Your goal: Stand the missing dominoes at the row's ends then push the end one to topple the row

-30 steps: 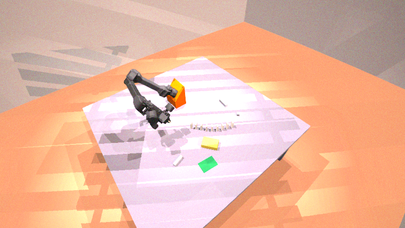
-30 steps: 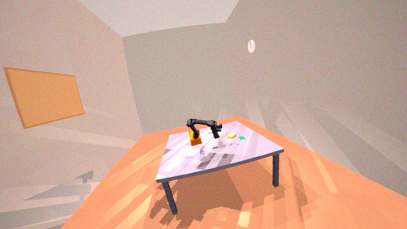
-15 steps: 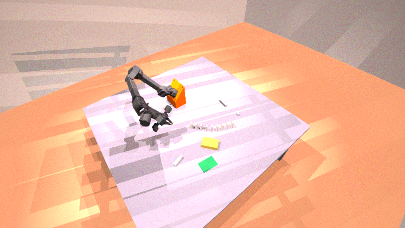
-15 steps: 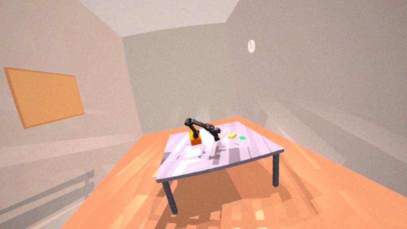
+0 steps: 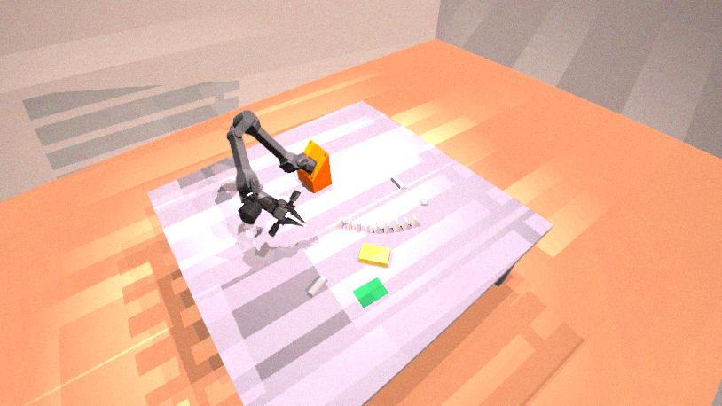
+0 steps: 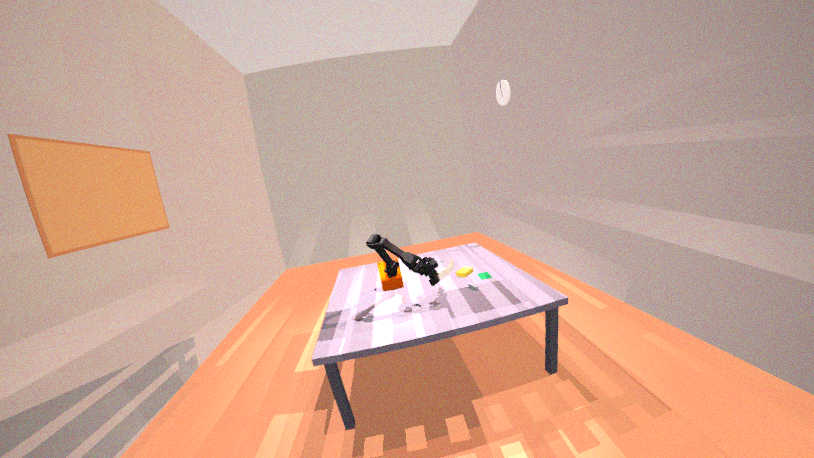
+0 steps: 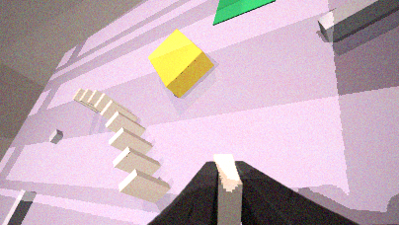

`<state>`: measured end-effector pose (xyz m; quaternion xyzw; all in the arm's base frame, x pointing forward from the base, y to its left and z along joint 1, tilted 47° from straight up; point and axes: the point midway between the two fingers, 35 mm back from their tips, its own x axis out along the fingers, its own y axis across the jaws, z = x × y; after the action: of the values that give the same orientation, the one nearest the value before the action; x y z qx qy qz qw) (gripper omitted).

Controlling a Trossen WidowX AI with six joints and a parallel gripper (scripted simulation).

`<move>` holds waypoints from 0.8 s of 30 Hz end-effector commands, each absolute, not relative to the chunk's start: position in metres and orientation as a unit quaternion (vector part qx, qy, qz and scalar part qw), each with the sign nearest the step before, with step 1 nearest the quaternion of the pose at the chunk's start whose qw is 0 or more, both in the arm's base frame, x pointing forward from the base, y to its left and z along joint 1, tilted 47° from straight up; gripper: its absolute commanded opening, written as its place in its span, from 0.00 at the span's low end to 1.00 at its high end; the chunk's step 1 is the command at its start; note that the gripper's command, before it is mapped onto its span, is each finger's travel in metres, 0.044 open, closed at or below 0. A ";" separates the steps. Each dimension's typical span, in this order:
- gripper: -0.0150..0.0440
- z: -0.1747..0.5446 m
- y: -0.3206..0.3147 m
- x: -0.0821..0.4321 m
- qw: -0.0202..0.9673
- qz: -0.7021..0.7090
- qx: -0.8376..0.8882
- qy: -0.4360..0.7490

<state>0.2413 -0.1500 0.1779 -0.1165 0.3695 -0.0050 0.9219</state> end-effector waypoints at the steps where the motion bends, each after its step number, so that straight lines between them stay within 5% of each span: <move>1: 0.30 0.180 -0.151 0.239 0.933 0.004 -0.135 0.334; 24: 0.30 0.212 -0.151 0.209 0.940 0.034 -0.324 0.104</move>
<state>0.2138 -0.1539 0.2114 -0.2996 0.1260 0.0301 0.9452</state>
